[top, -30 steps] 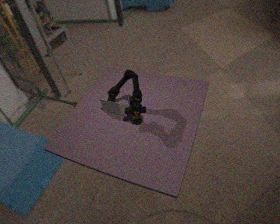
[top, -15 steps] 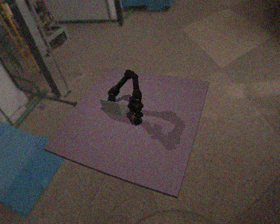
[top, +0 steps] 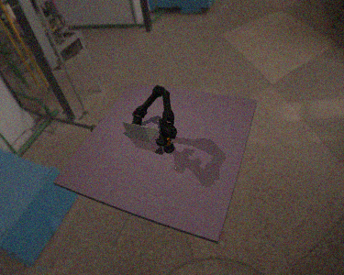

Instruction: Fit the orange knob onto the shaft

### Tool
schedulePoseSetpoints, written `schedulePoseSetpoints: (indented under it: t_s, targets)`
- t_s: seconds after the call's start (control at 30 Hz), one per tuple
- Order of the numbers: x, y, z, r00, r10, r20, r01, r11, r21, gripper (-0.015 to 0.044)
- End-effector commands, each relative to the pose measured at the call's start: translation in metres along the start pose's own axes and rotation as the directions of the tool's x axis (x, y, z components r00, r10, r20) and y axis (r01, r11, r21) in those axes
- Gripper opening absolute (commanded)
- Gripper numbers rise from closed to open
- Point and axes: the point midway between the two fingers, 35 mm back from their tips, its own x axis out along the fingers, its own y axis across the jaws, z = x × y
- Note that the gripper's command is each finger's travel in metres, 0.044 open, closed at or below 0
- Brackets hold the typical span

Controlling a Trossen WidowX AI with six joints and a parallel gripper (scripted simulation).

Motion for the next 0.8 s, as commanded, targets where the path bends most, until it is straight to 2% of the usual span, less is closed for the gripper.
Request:
schedulePoseSetpoints:
  t_s: [0.0,0.77]
  targets:
    - [-0.0026,0.0011,-0.0011,1.0,-0.002,0.004,0.002,0.988,0.157,0.0]
    - [0.0026,-0.0009,0.0005,1.0,-0.002,0.004,0.001,0.988,0.157,0.0]
